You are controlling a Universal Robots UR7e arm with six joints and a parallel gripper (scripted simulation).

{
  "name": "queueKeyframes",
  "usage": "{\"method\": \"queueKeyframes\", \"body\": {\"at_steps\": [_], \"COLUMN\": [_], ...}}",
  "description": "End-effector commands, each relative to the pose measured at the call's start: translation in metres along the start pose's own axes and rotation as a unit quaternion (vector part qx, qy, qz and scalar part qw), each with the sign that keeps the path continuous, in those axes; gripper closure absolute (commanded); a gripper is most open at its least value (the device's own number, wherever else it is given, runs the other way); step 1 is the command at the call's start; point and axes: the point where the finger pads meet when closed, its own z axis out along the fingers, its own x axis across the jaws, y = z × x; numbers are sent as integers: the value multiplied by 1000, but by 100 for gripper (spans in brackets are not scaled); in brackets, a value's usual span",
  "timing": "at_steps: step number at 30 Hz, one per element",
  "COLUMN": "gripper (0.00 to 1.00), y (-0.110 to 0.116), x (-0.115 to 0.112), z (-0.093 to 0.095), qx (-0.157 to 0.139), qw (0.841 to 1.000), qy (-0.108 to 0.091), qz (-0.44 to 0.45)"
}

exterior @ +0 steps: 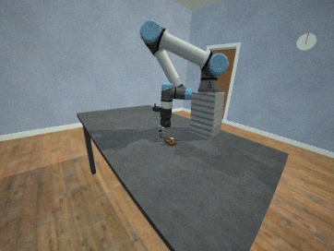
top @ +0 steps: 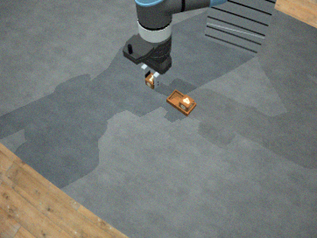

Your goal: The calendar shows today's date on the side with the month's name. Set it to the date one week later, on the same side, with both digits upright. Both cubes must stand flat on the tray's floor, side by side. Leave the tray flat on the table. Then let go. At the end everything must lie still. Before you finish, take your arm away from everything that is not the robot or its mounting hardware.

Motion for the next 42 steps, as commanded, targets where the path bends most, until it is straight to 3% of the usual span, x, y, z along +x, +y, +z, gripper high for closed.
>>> {"method": "queueKeyframes", "body": {"at_steps": [1,28,29,34,38,42], "gripper": [43,43,37,31,19,19], "y": [0,0,0,0,0,0], "x": [0,0,0,0,0,0], "z": [0,0,0,0,0,0], "qx": [0,0,0,0,0,0], "qw": [1000,1000,1000,1000,1000,1000], "qy": [0,0,0,0,0,0], "qz": [0,0,0,0,0,0]}}
